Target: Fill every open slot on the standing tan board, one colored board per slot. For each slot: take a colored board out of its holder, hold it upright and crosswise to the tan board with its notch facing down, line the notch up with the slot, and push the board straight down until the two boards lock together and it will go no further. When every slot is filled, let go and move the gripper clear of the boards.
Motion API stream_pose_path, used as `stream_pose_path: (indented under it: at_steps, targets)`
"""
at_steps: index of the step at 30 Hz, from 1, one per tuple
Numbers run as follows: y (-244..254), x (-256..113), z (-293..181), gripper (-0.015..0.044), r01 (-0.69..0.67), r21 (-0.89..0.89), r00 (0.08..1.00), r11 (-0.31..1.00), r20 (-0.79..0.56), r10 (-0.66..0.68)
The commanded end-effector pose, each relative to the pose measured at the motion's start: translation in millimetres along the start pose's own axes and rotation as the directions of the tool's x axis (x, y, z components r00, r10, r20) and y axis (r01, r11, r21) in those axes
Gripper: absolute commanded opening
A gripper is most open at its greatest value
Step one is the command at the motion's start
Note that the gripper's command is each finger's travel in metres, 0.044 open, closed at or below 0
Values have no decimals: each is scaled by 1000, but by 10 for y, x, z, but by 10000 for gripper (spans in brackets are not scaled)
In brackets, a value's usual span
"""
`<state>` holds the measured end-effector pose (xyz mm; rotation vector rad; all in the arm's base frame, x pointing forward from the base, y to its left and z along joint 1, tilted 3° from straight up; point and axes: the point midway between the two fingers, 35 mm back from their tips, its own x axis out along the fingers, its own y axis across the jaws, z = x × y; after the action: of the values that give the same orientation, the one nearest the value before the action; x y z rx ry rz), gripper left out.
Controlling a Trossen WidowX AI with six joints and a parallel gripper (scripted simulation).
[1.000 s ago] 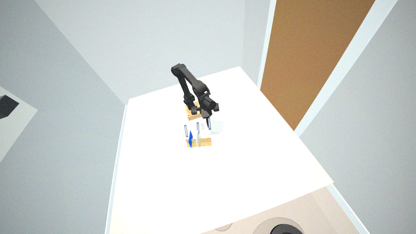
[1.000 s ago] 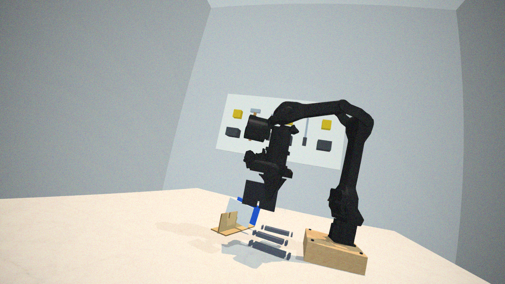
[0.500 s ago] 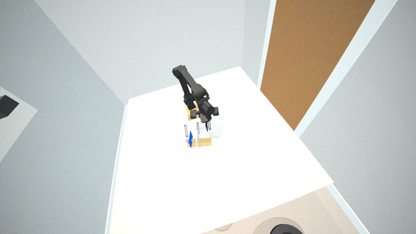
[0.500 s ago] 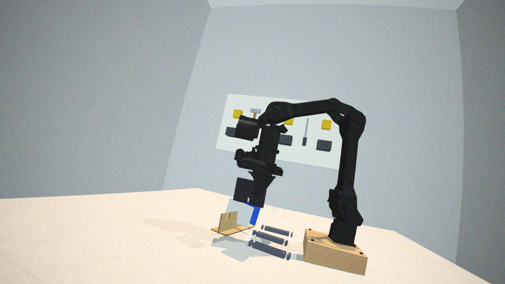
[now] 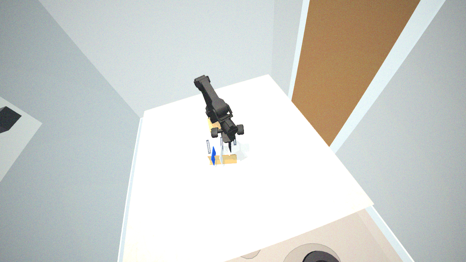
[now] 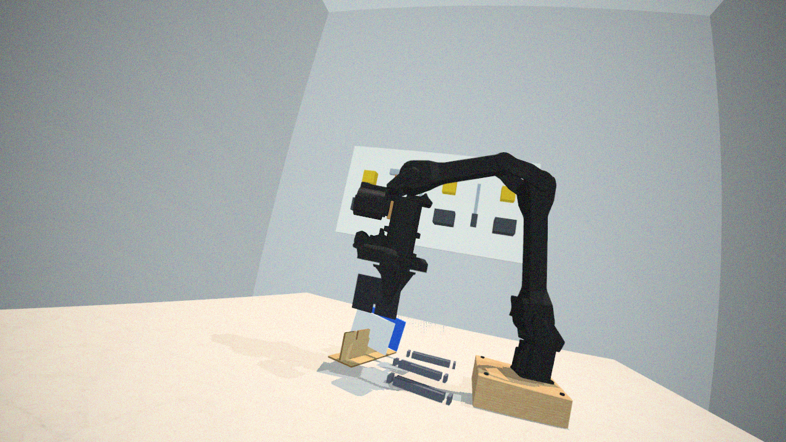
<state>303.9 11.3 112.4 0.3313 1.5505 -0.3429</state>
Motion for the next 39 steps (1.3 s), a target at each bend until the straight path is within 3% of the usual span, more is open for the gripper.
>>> stream_pose_path:
  at_steps: [1,16,39]
  targets:
    - [-35,21,84,0,8,-1,1000,1000,-3,-8]
    - [-173,55,395,0,14,23,1000,1000,-5,-14]
    - [-177,332,400,0,14,23,1000,1000,-5,-14]
